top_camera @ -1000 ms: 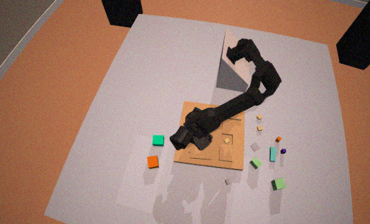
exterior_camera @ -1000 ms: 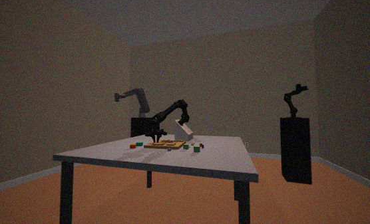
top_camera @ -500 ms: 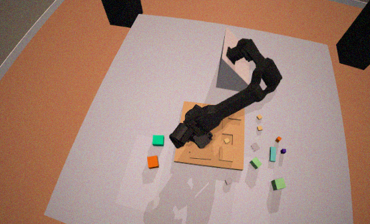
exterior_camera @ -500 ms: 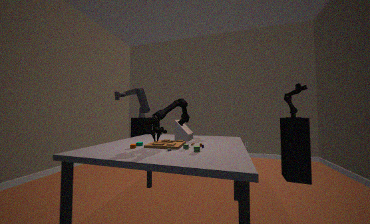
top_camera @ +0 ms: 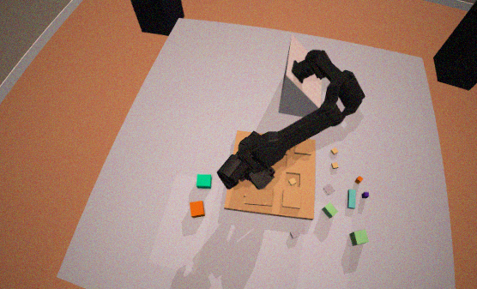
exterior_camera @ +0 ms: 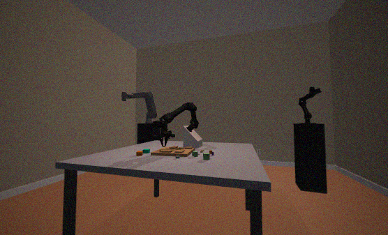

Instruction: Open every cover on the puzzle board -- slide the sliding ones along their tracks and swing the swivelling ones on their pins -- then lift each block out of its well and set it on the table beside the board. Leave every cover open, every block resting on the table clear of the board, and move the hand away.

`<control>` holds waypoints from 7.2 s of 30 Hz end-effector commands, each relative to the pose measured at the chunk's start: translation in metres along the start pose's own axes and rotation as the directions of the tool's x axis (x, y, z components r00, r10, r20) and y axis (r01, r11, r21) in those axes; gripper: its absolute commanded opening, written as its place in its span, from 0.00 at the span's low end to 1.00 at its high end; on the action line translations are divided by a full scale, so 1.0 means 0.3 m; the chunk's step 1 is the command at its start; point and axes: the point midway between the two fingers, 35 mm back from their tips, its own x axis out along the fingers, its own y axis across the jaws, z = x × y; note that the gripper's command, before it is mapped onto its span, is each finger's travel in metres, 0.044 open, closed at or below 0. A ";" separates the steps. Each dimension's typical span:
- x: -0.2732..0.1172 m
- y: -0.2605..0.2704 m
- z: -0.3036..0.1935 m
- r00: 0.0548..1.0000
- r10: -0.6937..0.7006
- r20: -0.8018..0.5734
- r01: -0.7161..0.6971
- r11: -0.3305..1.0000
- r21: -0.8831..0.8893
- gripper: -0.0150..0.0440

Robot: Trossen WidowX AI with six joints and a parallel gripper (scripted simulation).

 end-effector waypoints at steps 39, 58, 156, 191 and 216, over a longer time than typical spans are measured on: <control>-0.199 -0.086 -0.200 1.000 -0.026 -0.013 0.026 1.000 -0.006 0.39; -0.202 -0.130 -0.444 1.000 -0.025 -0.016 0.025 1.000 -0.006 0.39; 0.120 -0.147 -0.550 1.000 -0.023 -0.014 0.022 1.000 -0.015 1.00; -0.131 -0.087 -0.370 0.998 -0.036 -0.055 0.049 0.964 0.262 0.47; -0.121 0.112 0.051 0.997 -0.053 -0.057 0.063 0.978 0.201 0.25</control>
